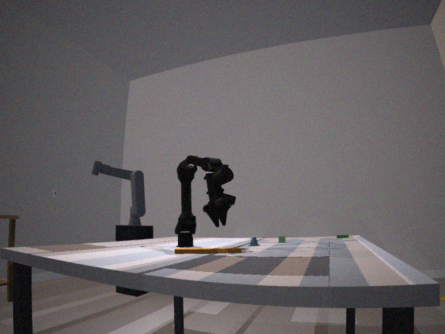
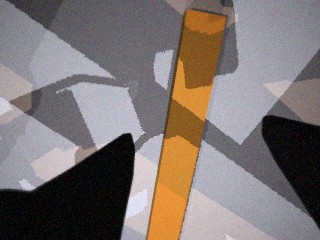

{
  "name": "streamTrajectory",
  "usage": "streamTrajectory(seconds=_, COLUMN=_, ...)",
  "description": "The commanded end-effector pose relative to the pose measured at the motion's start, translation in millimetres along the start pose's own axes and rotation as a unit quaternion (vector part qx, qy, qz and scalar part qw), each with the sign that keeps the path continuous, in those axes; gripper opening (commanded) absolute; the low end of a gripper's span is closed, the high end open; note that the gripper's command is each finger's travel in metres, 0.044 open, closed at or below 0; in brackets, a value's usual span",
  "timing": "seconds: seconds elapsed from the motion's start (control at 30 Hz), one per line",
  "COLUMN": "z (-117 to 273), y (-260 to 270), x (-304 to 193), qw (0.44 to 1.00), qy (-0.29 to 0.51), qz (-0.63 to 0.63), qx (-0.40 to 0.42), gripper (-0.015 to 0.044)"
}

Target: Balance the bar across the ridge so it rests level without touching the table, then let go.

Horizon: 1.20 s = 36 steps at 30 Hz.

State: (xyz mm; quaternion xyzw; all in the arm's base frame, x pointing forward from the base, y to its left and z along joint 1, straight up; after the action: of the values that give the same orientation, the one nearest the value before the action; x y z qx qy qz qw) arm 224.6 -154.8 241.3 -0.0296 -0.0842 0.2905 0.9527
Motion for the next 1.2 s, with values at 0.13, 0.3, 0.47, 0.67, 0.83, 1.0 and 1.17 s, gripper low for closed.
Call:
streamTrajectory(seconds=0.13, z=-10.8, y=-9.7, x=-34.7, qw=0.996, qy=0.043, qz=-0.079, qx=0.018, gripper=0.0315)
streamTrajectory(seconds=0.3, z=-14.8, y=-13.8, x=-56.8, qw=0.989, qy=0.065, qz=-0.127, qx=0.026, gripper=0.0315)
streamTrajectory(seconds=0.47, z=-16.6, y=-15.1, x=-67.9, qw=0.985, qy=0.076, qz=-0.150, qx=0.031, gripper=0.0315)
streamTrajectory(seconds=0.67, z=-27.7, y=-14.9, x=-69.4, qw=0.985, qy=0.076, qz=-0.150, qx=0.030, gripper=0.0315)
streamTrajectory(seconds=0.83, z=-56.5, y=-12.0, x=-73.5, qw=0.985, qy=0.076, qz=-0.150, qx=0.031, gripper=0.0315)
streamTrajectory(seconds=1.0, z=-61.1, y=-11.2, x=-74.2, qw=0.985, qy=0.076, qz=-0.150, qx=0.031, gripper=0.0315)
streamTrajectory(seconds=1.17, z=-63.7, y=-11.1, x=-74.6, qw=0.985, qy=0.076, qz=-0.150, qx=0.031, gripper=0.0315)
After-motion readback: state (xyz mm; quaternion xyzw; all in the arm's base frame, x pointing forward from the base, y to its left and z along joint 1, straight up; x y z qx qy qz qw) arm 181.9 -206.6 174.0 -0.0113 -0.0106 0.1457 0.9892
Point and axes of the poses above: the point midway between the two fingers, 35 mm back from their tips, its own z axis back along the fingers, its own y axis across the jaws, x = y × z, the point moved 10 cm from there along z, back along the fingers, and after that the axes turned 11 degrees about -z, right-handed, at the moved point
